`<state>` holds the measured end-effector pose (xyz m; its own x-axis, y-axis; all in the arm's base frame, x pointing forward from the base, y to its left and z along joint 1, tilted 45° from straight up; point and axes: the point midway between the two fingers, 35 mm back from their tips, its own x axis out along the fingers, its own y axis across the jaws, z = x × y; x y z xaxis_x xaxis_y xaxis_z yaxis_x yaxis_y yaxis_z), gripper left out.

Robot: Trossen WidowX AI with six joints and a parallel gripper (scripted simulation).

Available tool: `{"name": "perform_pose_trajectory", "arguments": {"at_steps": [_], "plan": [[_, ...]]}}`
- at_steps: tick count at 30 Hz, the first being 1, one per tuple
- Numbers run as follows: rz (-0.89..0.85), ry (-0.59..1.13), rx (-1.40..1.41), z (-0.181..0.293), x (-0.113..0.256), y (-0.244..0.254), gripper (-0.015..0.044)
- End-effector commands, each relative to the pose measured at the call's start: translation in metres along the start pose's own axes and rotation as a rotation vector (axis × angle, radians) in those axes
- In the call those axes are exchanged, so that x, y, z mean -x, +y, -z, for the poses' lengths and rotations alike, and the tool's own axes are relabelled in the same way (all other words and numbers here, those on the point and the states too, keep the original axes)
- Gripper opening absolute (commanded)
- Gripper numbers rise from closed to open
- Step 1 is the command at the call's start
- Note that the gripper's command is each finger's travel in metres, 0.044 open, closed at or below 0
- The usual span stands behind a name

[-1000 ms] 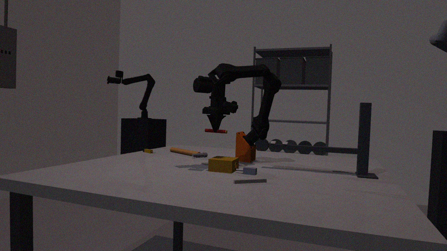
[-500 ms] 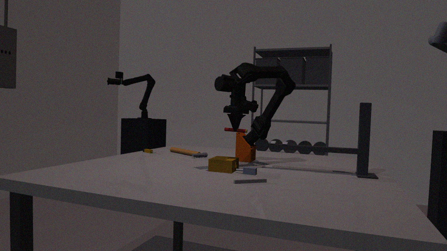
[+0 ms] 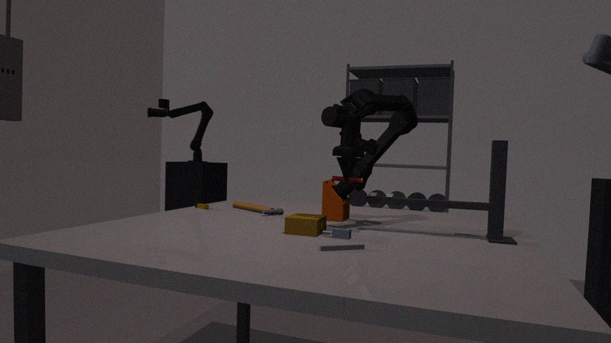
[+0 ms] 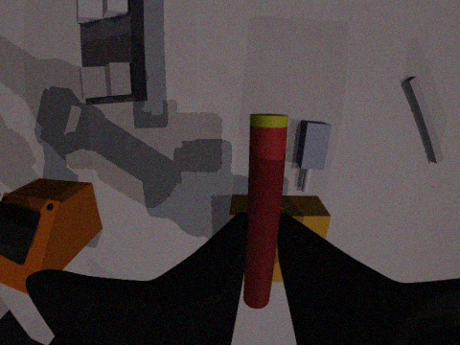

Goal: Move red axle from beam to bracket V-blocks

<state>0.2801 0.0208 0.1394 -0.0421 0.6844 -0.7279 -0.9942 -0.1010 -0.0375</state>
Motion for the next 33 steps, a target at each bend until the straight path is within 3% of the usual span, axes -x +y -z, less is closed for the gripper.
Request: {"name": "perform_pose_trajectory", "arguments": {"at_steps": [1,21,33], "plan": [[-0.002,-0.007,-0.005,-0.017,-0.002,0.013,0.0000],[-0.008,-0.028,-0.001,-0.081,-0.015,0.081,0.0000],[-0.010,-0.036,0.001,-0.093,-0.020,0.101,0.0000]]}}
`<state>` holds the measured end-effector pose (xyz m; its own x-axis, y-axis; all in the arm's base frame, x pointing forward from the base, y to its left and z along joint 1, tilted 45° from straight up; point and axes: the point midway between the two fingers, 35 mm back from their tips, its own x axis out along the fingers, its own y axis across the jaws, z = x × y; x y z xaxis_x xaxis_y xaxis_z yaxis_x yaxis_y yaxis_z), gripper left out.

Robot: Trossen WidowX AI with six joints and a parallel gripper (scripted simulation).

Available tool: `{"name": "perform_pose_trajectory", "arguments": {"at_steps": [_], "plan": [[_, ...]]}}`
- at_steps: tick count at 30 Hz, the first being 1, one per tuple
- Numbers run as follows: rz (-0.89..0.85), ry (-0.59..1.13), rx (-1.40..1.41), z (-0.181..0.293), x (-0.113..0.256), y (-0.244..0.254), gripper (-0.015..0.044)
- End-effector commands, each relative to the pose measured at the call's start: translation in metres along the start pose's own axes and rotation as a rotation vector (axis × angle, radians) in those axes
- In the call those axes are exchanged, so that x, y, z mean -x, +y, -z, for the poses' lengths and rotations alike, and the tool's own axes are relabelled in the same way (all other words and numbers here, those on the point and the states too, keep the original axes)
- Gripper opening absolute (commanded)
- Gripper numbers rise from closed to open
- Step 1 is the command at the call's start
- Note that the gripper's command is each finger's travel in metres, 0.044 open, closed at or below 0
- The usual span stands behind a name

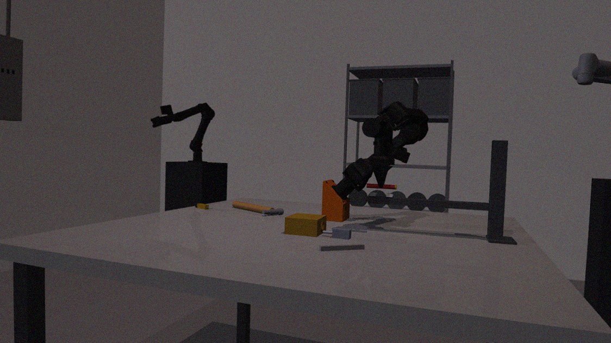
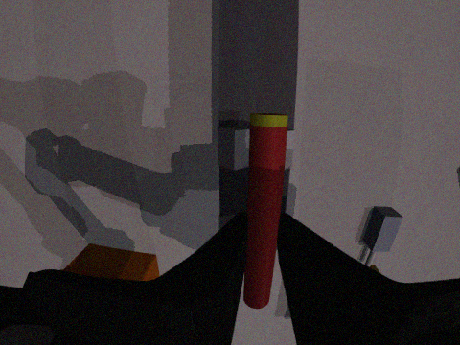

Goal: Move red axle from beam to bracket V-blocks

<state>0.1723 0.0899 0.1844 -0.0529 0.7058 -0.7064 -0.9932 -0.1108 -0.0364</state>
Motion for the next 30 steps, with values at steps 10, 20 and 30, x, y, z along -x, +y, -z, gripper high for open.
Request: {"name": "perform_pose_trajectory", "arguments": {"at_steps": [10,20,30], "plan": [[-0.002,-0.004,-0.006,-0.001,-0.014,0.003,0.0000],[-0.003,-0.002,-0.005,-0.001,-0.016,0.003,0.0105],[-0.003,-0.002,-0.005,-0.001,-0.016,0.003,0.0368]]}}
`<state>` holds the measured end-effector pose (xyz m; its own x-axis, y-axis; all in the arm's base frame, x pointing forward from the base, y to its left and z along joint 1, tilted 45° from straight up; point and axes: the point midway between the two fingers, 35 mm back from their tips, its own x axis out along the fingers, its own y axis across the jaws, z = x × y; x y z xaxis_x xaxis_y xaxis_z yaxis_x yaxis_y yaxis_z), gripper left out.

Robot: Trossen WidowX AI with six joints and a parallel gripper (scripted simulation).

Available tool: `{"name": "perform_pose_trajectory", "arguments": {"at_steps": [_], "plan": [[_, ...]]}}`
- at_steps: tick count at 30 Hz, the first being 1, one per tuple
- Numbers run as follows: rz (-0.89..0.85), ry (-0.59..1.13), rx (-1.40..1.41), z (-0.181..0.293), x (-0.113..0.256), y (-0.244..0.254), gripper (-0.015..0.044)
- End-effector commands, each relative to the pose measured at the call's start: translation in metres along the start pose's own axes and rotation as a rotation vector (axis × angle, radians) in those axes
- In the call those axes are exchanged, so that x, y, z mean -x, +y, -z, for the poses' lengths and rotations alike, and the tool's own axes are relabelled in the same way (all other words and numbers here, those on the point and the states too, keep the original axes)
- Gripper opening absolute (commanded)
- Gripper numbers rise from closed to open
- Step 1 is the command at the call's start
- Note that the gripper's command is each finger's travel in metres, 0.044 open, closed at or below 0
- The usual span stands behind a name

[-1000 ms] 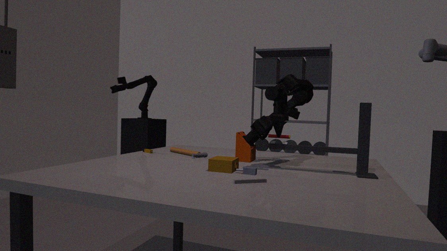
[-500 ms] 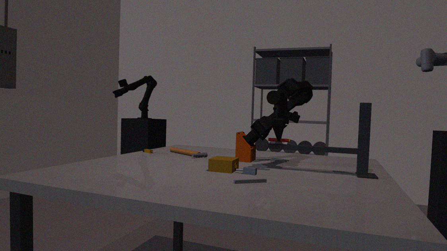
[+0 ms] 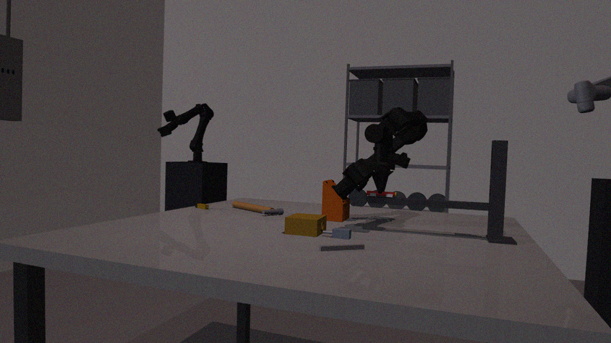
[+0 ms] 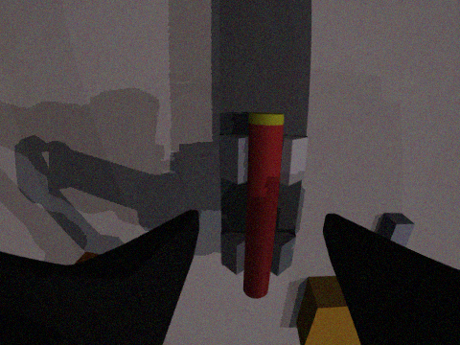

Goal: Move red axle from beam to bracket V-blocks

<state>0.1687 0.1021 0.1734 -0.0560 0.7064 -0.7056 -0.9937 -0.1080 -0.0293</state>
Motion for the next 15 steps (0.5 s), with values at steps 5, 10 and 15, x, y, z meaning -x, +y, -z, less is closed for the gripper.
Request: {"name": "perform_pose_trajectory", "arguments": {"at_steps": [5,10,15], "plan": [[0.000,-0.003,0.000,0.000,0.010,0.000,0.0440],[0.000,-0.003,0.000,0.000,0.021,0.000,0.0440],[0.003,-0.005,-0.001,0.000,0.018,0.000,0.0440]]}}
